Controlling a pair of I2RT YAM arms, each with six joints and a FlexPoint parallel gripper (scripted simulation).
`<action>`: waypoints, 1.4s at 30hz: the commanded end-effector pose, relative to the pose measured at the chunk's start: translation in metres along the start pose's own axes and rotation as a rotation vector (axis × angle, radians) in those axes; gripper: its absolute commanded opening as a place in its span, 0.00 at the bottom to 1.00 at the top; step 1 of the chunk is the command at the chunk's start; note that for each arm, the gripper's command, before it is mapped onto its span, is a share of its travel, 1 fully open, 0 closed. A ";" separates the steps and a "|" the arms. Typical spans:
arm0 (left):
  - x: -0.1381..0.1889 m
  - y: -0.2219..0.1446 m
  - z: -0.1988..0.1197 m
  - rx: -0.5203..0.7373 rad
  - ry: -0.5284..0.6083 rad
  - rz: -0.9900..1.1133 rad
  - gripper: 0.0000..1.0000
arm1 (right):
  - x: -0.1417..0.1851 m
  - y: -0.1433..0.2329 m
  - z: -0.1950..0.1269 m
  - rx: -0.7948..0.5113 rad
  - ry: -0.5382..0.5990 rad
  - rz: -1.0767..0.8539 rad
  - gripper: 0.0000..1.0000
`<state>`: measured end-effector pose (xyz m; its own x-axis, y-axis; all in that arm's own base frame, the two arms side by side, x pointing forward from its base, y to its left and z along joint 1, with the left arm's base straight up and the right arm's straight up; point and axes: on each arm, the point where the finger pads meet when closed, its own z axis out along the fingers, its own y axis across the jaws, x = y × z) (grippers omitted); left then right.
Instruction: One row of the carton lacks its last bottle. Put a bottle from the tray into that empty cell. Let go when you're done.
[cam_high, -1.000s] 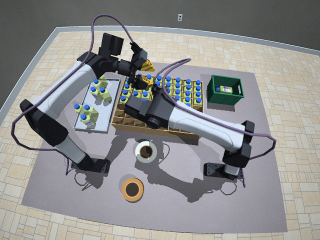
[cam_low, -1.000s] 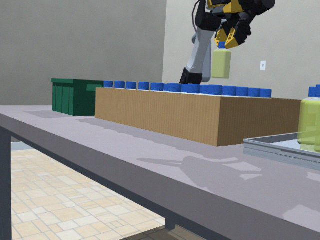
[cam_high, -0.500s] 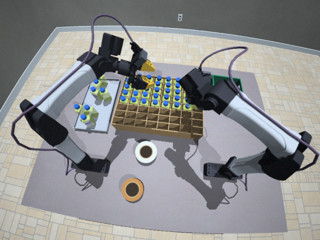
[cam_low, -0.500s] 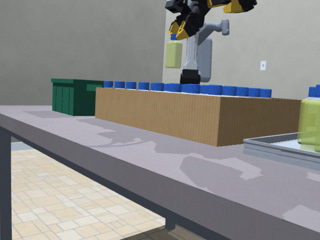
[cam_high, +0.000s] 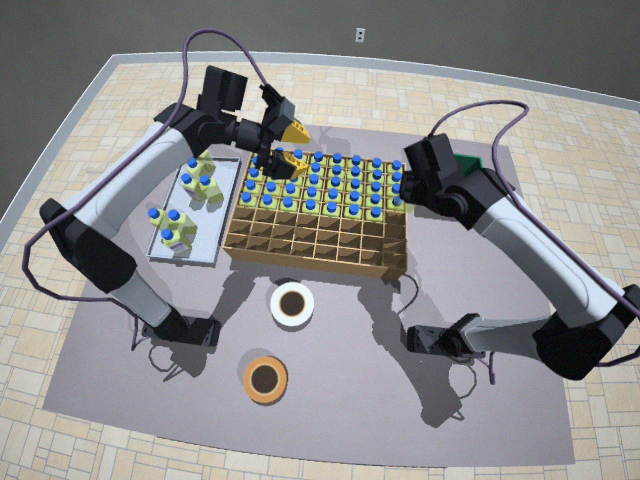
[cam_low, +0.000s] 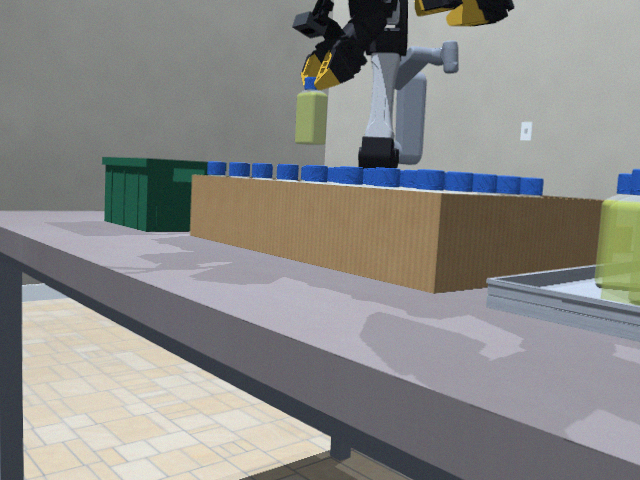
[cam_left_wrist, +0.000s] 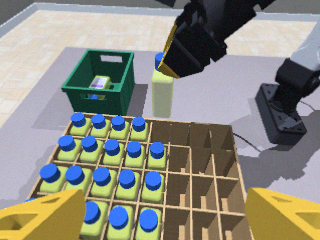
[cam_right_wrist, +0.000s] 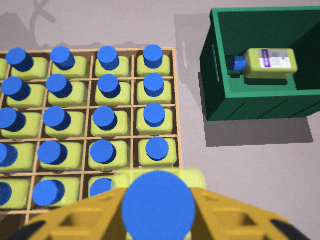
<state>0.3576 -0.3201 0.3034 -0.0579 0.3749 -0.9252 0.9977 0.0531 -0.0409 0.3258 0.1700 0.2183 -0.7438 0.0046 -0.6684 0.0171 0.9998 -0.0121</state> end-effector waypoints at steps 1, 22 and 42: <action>-0.017 -0.003 -0.009 -0.008 -0.030 0.047 0.80 | -0.011 0.004 -0.004 -0.060 -0.070 0.026 0.17; -0.017 -0.003 -0.009 -0.007 -0.030 0.047 0.80 | 0.023 0.005 0.034 -0.047 -0.040 0.011 0.17; -0.017 -0.003 -0.009 -0.007 -0.030 0.047 0.80 | 0.029 0.004 0.050 -0.025 -0.047 -0.003 0.17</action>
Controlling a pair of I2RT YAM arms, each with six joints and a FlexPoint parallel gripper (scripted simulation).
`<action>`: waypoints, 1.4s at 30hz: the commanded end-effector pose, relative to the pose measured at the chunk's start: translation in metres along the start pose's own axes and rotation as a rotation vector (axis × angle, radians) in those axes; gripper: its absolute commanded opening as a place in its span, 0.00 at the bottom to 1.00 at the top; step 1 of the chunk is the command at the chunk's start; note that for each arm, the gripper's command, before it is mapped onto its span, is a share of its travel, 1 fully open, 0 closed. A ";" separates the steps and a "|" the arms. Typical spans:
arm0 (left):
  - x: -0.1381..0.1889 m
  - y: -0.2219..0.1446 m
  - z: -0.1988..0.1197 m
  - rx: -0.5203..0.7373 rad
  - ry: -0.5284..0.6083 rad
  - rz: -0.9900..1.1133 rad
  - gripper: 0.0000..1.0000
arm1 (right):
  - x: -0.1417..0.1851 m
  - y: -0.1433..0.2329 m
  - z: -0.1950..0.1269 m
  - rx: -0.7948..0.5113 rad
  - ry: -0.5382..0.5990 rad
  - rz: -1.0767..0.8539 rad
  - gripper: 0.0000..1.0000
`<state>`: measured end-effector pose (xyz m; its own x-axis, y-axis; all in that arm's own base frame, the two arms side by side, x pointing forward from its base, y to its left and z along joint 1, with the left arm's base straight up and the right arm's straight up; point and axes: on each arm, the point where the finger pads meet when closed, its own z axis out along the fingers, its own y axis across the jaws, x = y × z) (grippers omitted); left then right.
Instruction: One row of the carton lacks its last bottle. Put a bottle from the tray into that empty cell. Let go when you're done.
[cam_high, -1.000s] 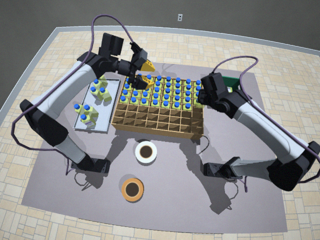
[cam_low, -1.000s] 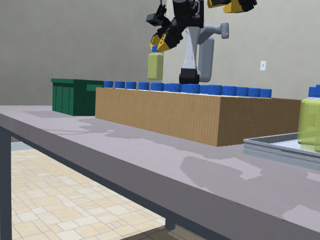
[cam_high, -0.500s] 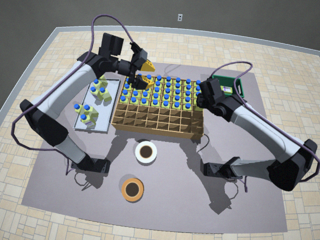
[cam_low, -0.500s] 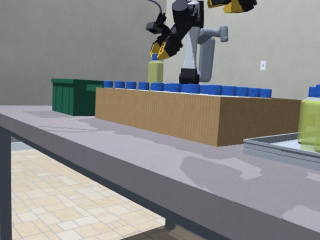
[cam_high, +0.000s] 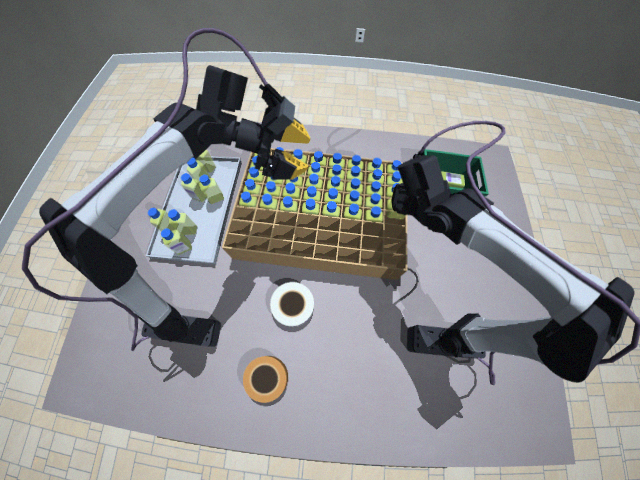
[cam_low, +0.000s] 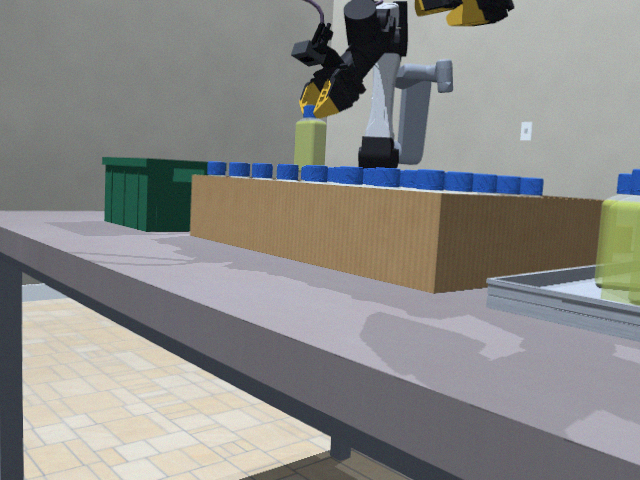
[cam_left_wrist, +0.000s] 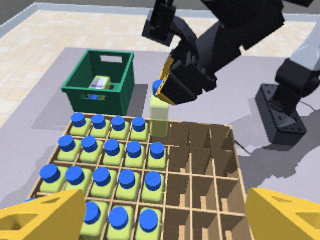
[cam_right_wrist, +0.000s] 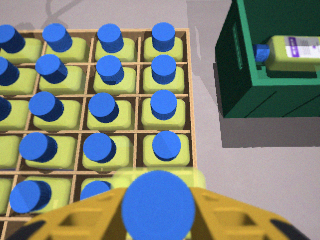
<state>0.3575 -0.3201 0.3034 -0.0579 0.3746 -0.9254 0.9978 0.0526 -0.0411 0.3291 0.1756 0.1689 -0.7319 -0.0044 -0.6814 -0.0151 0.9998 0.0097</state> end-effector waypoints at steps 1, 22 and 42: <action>-0.017 -0.003 -0.009 -0.008 -0.030 0.047 0.80 | 0.001 -0.003 0.012 0.016 -0.025 0.003 0.17; -0.017 -0.003 -0.009 -0.008 -0.030 0.047 0.80 | 0.001 -0.005 0.007 0.011 -0.044 0.014 0.17; -0.017 -0.003 -0.009 -0.007 -0.030 0.047 0.80 | 0.002 0.002 0.013 0.006 -0.031 0.011 0.17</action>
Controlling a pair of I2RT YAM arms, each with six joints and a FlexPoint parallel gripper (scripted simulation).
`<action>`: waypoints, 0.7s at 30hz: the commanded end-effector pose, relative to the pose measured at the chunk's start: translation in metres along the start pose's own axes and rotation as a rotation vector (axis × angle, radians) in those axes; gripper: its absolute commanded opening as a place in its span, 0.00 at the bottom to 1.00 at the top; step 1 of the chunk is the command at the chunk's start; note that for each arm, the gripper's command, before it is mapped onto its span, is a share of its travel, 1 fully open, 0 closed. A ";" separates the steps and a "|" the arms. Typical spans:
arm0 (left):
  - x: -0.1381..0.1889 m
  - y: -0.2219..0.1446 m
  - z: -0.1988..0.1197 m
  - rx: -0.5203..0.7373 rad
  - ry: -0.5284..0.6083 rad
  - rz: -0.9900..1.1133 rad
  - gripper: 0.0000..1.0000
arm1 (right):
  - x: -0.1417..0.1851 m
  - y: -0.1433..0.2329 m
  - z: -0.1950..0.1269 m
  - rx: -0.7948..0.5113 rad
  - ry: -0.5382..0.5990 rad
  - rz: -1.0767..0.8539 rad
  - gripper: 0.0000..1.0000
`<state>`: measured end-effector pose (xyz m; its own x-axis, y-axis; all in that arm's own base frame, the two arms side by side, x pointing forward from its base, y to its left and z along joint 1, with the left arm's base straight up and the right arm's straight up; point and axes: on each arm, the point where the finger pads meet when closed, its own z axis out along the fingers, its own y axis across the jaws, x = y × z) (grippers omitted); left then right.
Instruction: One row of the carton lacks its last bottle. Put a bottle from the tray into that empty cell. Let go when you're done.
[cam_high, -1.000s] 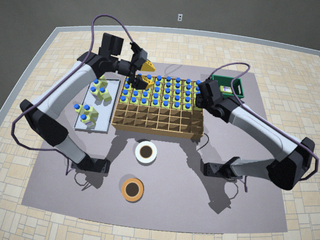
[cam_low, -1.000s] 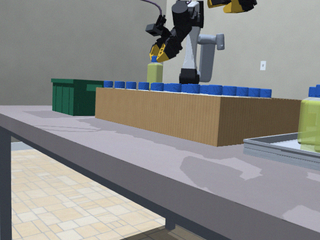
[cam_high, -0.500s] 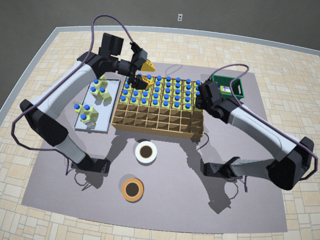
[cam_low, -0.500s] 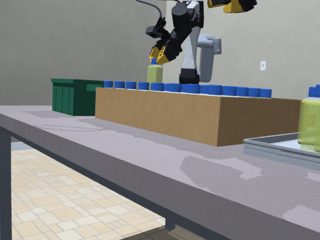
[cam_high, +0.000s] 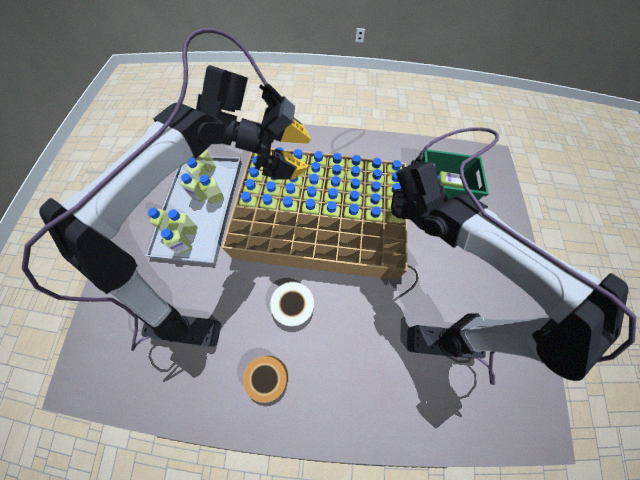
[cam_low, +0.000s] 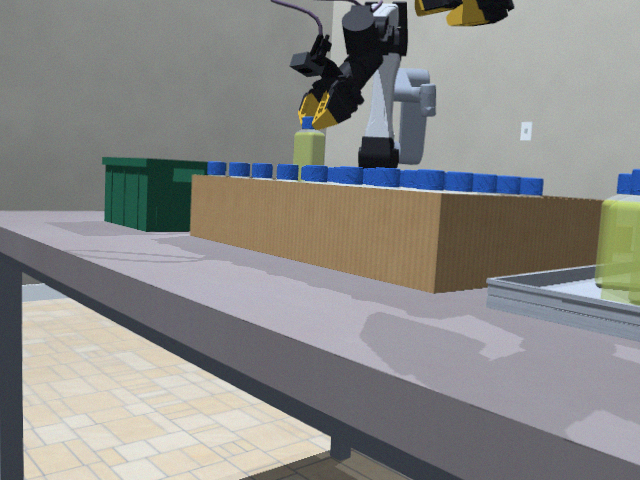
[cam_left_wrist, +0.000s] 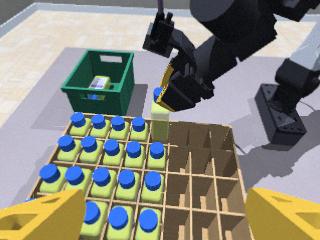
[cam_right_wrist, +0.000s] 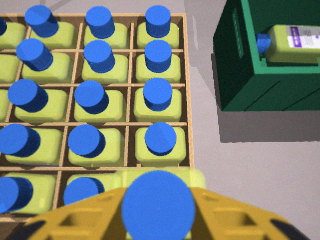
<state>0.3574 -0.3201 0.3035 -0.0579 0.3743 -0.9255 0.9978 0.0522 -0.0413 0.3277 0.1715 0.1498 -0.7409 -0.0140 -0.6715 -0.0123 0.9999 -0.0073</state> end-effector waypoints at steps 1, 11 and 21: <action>-0.017 -0.003 -0.009 -0.008 -0.030 0.047 0.80 | -0.012 0.007 0.000 -0.010 -0.046 0.021 0.17; -0.017 -0.003 -0.009 -0.008 -0.030 0.047 0.80 | 0.000 0.005 0.007 -0.007 -0.043 0.016 0.17; -0.017 -0.003 -0.009 -0.008 -0.030 0.047 0.80 | 0.010 0.006 0.020 -0.009 -0.049 0.020 0.17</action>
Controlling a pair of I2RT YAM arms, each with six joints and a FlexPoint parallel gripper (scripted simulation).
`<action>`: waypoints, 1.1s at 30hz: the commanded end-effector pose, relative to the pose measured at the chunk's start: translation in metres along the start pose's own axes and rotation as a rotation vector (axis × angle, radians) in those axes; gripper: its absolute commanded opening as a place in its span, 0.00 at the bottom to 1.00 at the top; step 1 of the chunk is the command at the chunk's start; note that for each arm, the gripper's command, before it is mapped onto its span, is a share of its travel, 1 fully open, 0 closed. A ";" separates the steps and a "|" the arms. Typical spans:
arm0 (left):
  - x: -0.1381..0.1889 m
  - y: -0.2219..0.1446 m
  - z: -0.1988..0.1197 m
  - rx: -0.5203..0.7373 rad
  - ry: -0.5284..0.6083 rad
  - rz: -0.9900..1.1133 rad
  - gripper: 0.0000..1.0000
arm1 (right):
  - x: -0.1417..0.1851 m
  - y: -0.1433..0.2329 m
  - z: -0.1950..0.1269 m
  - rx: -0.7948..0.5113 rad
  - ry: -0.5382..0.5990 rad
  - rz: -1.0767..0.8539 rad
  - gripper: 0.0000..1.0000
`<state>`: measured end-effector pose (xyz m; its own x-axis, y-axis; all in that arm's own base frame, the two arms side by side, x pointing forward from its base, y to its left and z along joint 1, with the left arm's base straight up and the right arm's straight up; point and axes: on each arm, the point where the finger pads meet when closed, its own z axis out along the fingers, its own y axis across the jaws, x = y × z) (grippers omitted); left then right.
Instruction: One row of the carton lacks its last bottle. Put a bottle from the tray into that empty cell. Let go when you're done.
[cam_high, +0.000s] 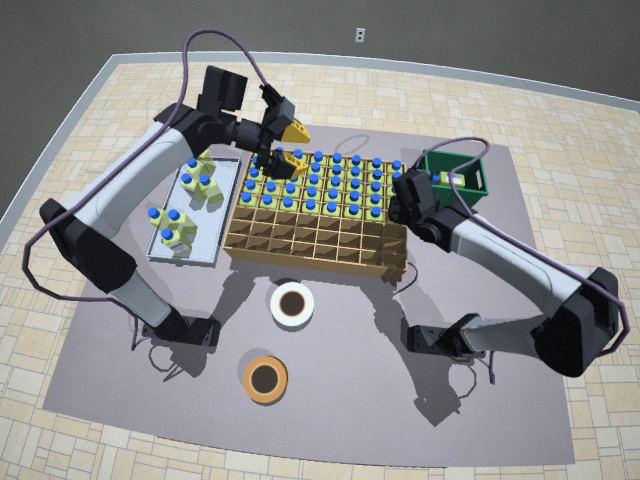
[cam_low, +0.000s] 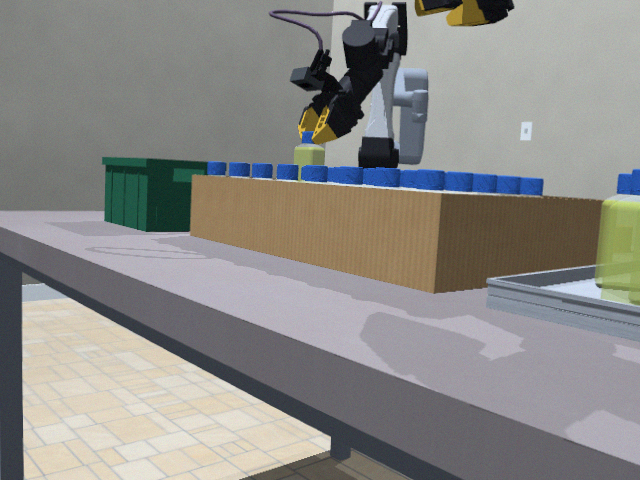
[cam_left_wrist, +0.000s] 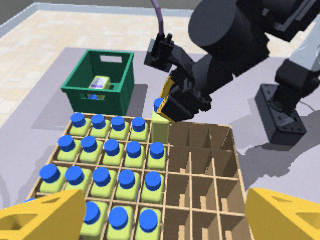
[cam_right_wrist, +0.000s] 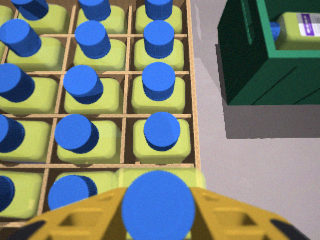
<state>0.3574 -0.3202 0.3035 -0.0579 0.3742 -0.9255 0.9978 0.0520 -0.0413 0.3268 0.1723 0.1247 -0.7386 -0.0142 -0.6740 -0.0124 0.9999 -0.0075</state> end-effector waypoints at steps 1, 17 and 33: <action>-0.017 -0.003 -0.009 -0.008 -0.030 0.047 0.80 | -0.007 0.006 0.004 -0.009 -0.047 0.020 0.17; -0.017 -0.003 -0.009 -0.008 -0.030 0.047 0.80 | 0.019 0.007 0.032 -0.012 -0.049 0.020 0.17; -0.017 -0.003 -0.009 -0.007 -0.030 0.047 0.80 | 0.045 0.005 0.054 -0.013 -0.034 0.011 0.17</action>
<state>0.3573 -0.3202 0.3035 -0.0578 0.3740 -0.9256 0.9978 0.0517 -0.0415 0.3302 0.1731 0.0623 -0.7195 -0.0035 -0.6945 -0.0063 1.0000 0.0015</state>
